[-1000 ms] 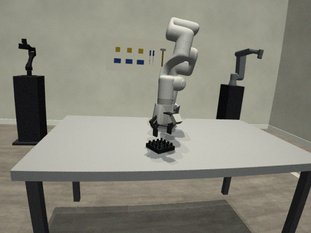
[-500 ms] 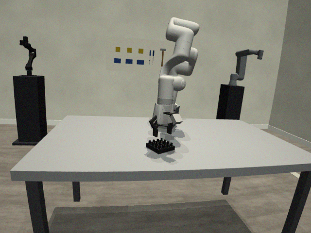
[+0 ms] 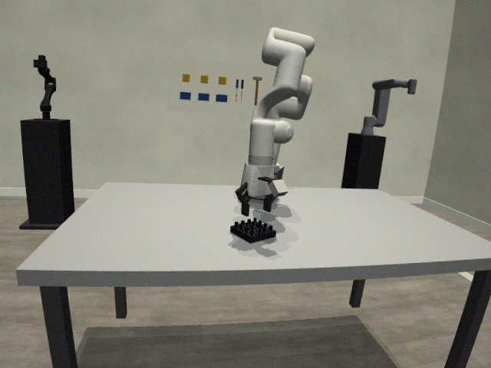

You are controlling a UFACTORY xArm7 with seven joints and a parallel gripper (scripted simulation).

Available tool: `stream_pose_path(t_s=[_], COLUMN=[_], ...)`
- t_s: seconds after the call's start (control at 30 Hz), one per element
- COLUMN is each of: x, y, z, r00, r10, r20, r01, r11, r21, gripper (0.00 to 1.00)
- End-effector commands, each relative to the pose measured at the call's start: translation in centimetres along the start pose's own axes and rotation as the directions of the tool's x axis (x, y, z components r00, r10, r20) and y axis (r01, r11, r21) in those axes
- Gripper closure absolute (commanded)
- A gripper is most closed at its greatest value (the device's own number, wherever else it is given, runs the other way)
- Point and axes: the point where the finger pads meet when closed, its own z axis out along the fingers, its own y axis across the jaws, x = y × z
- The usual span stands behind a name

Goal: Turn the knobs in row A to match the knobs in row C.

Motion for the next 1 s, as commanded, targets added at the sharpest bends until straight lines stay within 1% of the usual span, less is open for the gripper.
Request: stream_pose_path(t_s=[0.0, 0.57, 0.97], x=[0.1, -0.1, -2.0], y=[0.1, 0.1, 0.1], z=[-0.1, -0.1, -0.1], r00=[1.000, 1.000, 1.000], r10=[0.000, 0.000, 0.000], r20=[-0.003, -0.003, -0.002], r01=[0.000, 0.000, 0.000], r11=[1.000, 1.000, 1.000], r21=[-0.003, -0.003, -0.003], gripper=[0.00, 0.00, 0.00])
